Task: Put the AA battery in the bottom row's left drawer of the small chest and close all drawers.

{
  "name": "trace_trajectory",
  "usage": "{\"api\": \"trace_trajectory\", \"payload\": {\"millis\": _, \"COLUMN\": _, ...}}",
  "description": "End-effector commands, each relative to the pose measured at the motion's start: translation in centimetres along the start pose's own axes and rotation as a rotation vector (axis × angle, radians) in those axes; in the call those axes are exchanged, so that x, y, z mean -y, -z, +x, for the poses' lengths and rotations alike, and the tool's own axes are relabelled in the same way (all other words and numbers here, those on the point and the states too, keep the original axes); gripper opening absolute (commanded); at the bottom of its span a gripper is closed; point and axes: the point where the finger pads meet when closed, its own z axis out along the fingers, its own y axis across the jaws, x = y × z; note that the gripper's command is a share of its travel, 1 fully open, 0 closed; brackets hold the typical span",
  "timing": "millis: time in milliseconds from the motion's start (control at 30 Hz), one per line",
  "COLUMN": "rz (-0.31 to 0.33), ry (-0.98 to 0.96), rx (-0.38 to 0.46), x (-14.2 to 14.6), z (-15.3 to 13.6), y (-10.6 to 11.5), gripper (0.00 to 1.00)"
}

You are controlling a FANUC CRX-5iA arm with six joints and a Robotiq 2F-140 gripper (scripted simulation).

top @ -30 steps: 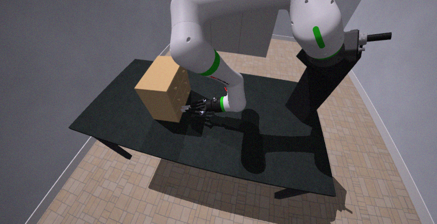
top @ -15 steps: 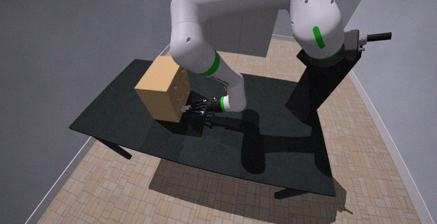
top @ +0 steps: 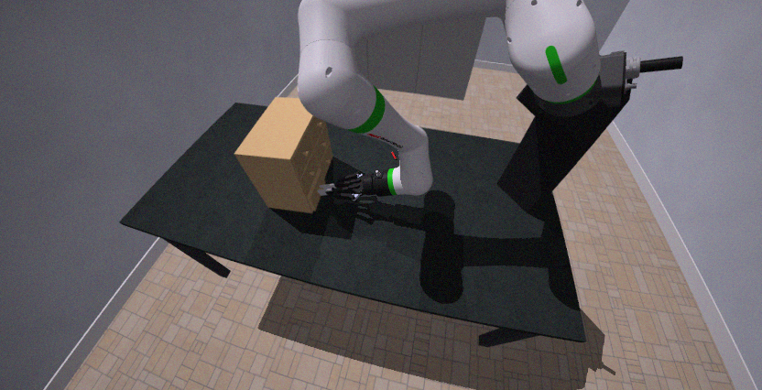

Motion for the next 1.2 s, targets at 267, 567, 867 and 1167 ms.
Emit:
{"api": "trace_trajectory", "payload": {"millis": 267, "rz": 0.0, "ry": 0.0, "rx": 0.0, "x": 0.0, "z": 0.5, "y": 1.4, "gripper": 0.08}}
{"api": "trace_trajectory", "payload": {"millis": 567, "rz": 0.0, "ry": 0.0, "rx": 0.0, "x": 0.0, "z": 0.8, "y": 2.3, "gripper": 0.08}}
{"api": "trace_trajectory", "payload": {"millis": 867, "rz": 0.0, "ry": 0.0, "rx": 0.0, "x": 0.0, "z": 1.3, "y": 3.6, "gripper": 0.08}}
{"api": "trace_trajectory", "payload": {"millis": 1167, "rz": 0.0, "ry": 0.0, "rx": 0.0, "x": 0.0, "z": 1.6, "y": 4.4, "gripper": 0.08}}
